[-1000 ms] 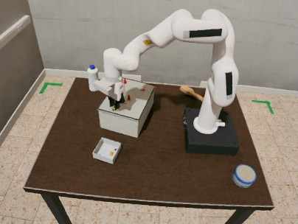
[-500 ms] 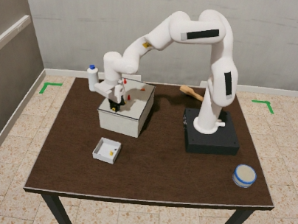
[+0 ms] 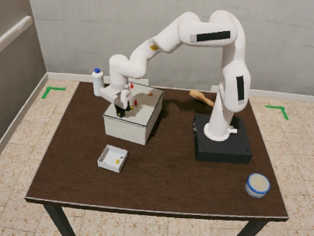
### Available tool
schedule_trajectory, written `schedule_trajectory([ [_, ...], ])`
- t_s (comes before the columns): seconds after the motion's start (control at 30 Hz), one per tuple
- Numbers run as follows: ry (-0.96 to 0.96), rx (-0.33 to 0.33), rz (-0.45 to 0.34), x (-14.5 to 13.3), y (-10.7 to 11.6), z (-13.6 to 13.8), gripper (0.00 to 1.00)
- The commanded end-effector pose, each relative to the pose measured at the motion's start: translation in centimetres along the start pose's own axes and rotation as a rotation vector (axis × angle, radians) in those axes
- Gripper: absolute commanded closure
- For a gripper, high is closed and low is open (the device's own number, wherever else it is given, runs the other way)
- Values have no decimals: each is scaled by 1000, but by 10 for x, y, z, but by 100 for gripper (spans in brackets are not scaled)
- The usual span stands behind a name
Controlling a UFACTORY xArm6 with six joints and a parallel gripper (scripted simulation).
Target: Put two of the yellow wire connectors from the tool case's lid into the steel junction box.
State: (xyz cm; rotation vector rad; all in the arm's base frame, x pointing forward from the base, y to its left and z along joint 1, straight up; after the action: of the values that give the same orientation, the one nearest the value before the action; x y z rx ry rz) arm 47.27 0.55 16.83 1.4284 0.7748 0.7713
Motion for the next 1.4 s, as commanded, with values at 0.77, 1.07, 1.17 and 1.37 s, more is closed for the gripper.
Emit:
schedule_trajectory([
  [0.77, 0, -3, 2, 1, 1, 1, 97],
  [1.07, 0, -3, 2, 1, 1, 1, 97],
  [1.17, 0, -3, 2, 1, 1, 1, 97],
  [1.37, 0, -3, 2, 0, 9, 1, 97],
])
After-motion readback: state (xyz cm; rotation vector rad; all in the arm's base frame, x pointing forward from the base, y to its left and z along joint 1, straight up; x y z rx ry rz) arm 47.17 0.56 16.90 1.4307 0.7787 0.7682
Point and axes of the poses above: the point where the finger pads meet when closed, its own y axis back along the fingers, its own z axis across the jaws, x = y × z, the point moved 8 cm from there along y, back along the fingers, and after that the axes turned 2 degrees about y, right-handed, at the moved point
